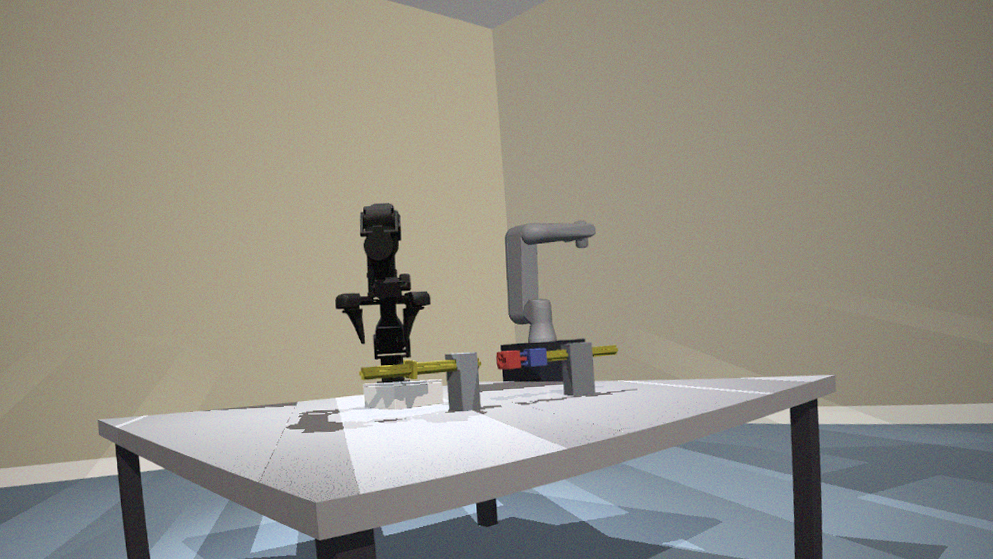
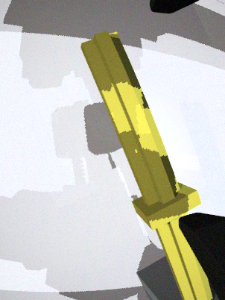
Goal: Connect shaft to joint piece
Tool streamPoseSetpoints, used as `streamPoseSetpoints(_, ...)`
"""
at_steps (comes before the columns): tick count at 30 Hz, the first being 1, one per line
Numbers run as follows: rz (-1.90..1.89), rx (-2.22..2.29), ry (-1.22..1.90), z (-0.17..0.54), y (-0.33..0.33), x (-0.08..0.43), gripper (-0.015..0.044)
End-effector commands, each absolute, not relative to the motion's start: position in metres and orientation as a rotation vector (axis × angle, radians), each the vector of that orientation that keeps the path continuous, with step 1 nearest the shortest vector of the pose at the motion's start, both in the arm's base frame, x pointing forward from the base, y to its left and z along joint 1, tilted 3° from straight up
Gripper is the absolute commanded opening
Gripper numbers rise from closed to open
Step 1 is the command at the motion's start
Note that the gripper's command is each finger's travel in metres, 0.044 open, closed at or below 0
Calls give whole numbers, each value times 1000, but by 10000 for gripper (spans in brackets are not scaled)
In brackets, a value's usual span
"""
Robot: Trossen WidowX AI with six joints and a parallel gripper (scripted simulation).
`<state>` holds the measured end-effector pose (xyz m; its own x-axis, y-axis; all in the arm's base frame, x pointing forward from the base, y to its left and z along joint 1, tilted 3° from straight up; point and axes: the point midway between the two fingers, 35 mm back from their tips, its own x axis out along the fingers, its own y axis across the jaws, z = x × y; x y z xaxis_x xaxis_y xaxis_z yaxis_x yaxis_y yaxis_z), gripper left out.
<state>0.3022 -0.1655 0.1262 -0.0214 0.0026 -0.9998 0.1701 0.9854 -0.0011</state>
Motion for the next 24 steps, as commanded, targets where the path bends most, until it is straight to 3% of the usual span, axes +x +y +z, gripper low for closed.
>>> streamPoseSetpoints(1,-230,229,1601,117,-166,301,440)
streamPoseSetpoints(24,-882,811,1484,81,-166,302,440)
